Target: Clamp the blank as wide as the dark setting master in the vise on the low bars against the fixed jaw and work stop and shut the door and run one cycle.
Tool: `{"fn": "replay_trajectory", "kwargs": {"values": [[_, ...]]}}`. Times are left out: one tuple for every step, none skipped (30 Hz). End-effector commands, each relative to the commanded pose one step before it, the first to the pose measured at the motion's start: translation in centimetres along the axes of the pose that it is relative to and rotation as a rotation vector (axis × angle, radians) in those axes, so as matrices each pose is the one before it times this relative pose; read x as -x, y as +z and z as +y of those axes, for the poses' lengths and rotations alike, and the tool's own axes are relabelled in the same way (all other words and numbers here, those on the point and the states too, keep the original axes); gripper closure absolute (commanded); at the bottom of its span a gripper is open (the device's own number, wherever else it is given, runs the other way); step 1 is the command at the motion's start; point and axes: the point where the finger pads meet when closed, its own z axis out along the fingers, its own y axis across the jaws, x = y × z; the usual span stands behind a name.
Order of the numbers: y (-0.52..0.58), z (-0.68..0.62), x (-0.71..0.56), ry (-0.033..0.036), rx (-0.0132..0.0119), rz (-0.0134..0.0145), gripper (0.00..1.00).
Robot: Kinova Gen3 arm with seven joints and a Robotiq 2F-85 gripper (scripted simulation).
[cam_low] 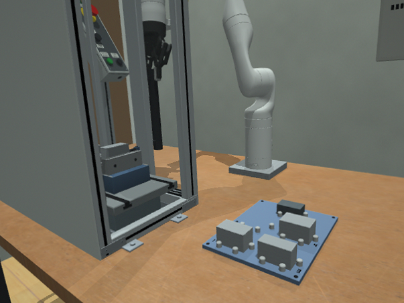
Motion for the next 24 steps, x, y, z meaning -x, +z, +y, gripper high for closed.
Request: {"fn": "replay_trajectory", "kwargs": {"values": [[-0.060, 0.067, 0.041, 0.00009, -0.00089, -0.00223, 0.61], [0.000, 0.000, 0.000, 0.00000, 0.00000, 0.00000, 0.61], [0.000, 0.000, 0.000, 0.00000, 0.00000, 0.00000, 0.61], [0.000, 0.000, 0.000, 0.00000, 0.00000, 0.00000, 0.61], [0.000, 0.000, 0.000, 0.00000, 0.00000, 0.00000, 0.61], [0.000, 0.000, 0.000, 0.00000, 0.00000, 0.00000, 0.61], [0.000, 0.000, 0.000, 0.00000, 0.00000, 0.00000, 0.61], [0.001, 0.799, -0.001, 0.00004, 0.00005, 0.00000, 0.61], [0.000, 0.800, 0.000, 0.00000, 0.00003, -0.00001, 0.61], [0.000, 0.800, 0.000, 0.00000, 0.00003, -0.00001, 0.61], [0.000, 0.800, 0.000, 0.00000, 0.00003, -0.00001, 0.61], [0.000, 0.800, 0.000, 0.00000, 0.00003, -0.00001, 0.61], [0.000, 0.000, 0.000, 0.00000, 0.00000, 0.00000, 0.61], [0.000, 0.000, 0.000, 0.00000, 0.00000, 0.00000, 0.61], [0.000, 0.000, 0.000, 0.00000, 0.00000, 0.00000, 0.61], [0.000, 0.000, 0.000, 0.00000, 0.00000, 0.00000, 0.61], [0.000, 0.000, 0.000, 0.00000, 0.00000, 0.00000, 0.61], [0.000, 0.000, 0.000, 0.00000, 0.00000, 0.00000, 0.61], [0.000, 0.000, 0.000, 0.00000, 0.00000, 0.00000, 0.61], [0.000, 0.000, 0.000, 0.00000, 0.00000, 0.00000, 0.61], [0.000, 0.000, 0.000, 0.00000, 0.00000, 0.00000, 0.61], [0.000, 0.000, 0.000, 0.00000, 0.00000, 0.00000, 0.61], [0.000, 0.000, 0.000, 0.00000, 0.00000, 0.00000, 0.61], [0.000, 0.000, 0.000, 0.00000, 0.00000, 0.00000, 0.61]]}}
